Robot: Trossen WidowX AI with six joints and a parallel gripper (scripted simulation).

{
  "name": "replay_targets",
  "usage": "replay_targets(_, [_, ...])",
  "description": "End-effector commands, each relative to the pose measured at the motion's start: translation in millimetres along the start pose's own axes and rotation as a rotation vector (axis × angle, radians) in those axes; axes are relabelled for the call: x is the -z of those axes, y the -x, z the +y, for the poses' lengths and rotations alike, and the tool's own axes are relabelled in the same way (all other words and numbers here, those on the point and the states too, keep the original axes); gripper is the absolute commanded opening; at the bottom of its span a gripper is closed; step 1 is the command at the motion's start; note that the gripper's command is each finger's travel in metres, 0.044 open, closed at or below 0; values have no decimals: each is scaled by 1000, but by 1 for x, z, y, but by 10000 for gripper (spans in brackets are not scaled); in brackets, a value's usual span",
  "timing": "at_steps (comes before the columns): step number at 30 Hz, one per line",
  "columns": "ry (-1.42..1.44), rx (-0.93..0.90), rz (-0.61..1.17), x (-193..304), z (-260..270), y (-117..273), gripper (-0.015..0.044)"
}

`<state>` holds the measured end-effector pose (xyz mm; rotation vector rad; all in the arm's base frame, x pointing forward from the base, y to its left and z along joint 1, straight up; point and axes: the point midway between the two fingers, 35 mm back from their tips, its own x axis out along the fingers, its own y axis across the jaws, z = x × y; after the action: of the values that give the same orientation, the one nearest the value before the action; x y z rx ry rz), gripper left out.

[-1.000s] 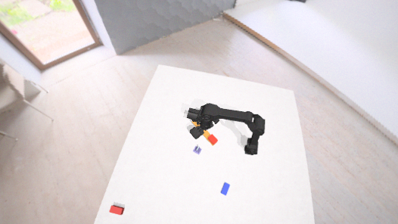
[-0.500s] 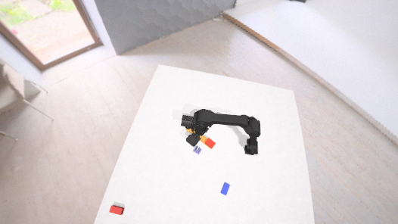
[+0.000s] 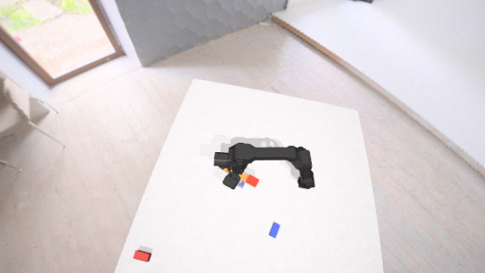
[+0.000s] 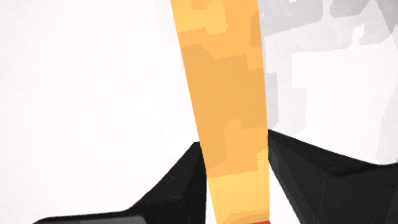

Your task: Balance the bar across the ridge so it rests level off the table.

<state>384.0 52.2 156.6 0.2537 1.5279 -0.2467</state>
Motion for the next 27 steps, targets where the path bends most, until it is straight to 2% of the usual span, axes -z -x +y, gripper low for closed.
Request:
replay_targets(1, [9,-6,-3,-1,2,1,0])
replay_targets(27, [10,-6,-3,-1,5,-40,0])
